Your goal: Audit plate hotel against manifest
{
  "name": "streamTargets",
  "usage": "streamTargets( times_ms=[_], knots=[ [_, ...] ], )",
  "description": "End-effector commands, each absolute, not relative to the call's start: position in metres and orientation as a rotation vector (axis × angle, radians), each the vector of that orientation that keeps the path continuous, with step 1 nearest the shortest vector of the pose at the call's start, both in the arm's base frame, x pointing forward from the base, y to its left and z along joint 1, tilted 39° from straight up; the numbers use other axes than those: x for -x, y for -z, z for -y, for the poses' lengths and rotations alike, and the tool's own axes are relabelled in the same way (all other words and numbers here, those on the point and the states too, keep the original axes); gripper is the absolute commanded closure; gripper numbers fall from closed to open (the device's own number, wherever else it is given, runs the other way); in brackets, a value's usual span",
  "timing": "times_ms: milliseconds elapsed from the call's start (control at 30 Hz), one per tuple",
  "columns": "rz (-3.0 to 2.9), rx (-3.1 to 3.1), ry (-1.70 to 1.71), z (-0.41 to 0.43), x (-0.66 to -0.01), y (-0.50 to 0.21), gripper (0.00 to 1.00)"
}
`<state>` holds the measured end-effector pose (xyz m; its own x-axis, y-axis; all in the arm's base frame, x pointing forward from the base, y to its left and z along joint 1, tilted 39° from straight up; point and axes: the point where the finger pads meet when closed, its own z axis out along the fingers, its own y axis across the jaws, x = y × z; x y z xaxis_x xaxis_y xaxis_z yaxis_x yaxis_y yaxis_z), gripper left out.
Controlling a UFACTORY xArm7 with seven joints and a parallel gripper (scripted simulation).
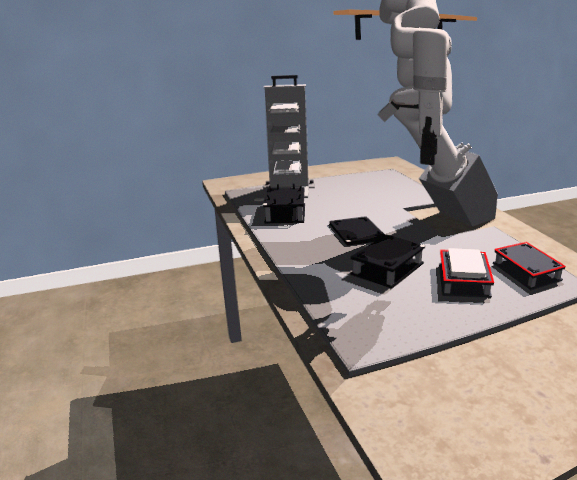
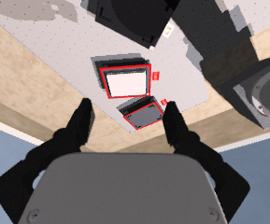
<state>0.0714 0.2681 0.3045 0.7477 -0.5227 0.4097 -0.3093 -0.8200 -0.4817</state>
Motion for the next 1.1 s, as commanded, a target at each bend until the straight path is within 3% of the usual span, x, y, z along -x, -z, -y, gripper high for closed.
streamTargets(
  times_ms=[0,1067],
  knots=[
    [-0.635,2.558,0.764,-0.269,-0.071,-0.306,0.0],
    [-0.635,2.558,0.764,-0.257,-0.041,-0.345,0.0]
  ],
)
